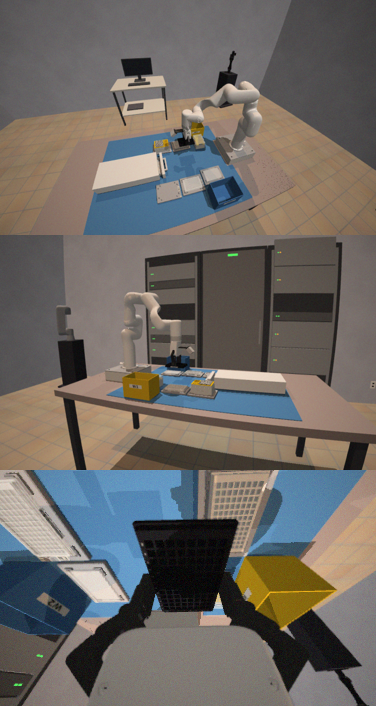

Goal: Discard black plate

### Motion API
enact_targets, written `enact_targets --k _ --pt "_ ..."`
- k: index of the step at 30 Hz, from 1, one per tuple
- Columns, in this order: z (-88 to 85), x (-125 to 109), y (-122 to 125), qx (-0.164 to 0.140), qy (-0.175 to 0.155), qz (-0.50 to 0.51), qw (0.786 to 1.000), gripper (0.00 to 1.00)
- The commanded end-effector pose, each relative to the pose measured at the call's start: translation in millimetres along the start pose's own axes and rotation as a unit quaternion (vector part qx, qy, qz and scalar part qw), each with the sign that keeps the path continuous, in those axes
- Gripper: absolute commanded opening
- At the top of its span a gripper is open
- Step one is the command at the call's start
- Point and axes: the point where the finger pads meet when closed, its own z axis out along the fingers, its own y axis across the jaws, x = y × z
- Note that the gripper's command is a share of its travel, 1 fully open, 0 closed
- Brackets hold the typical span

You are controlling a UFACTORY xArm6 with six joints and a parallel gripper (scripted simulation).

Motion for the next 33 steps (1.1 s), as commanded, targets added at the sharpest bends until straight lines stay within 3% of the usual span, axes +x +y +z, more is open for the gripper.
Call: enact_targets --k 1,33 --pt "-1.8 -3 6 0.0 0.002 0.0 1.0 0.0" --pt "-1.6 -45 69 -0.001 0.002 0.0 1.0 0.0"
